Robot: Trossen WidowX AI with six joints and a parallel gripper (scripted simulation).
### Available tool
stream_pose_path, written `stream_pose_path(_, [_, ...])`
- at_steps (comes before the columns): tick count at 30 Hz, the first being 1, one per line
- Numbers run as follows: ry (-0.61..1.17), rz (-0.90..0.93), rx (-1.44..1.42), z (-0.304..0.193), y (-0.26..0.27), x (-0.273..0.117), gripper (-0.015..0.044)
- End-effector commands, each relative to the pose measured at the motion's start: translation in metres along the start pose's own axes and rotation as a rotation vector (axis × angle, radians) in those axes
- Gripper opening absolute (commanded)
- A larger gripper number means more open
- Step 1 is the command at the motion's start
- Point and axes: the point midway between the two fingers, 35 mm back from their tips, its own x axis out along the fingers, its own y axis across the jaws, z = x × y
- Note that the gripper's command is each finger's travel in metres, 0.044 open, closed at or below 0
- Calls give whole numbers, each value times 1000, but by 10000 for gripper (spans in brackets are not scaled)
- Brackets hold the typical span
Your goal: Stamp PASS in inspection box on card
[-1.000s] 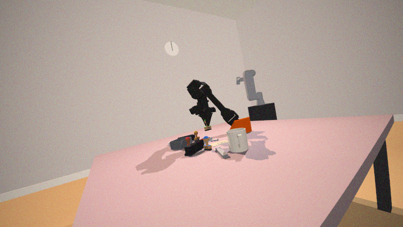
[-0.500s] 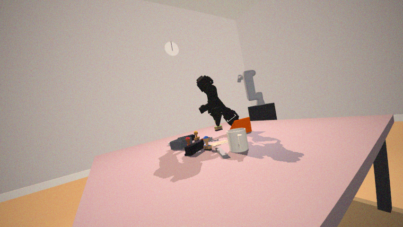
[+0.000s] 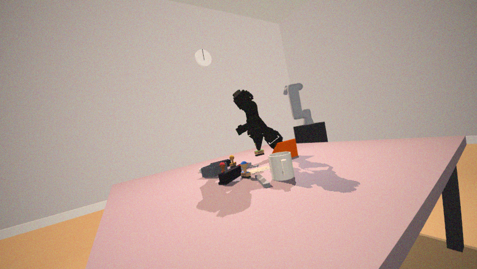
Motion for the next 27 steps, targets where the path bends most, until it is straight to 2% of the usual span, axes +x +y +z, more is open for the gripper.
stream_pose_path(1, [1,-1,2,-1,0,3,0])
stream_pose_path(27, [-1,-1,1,0,1,21,0])
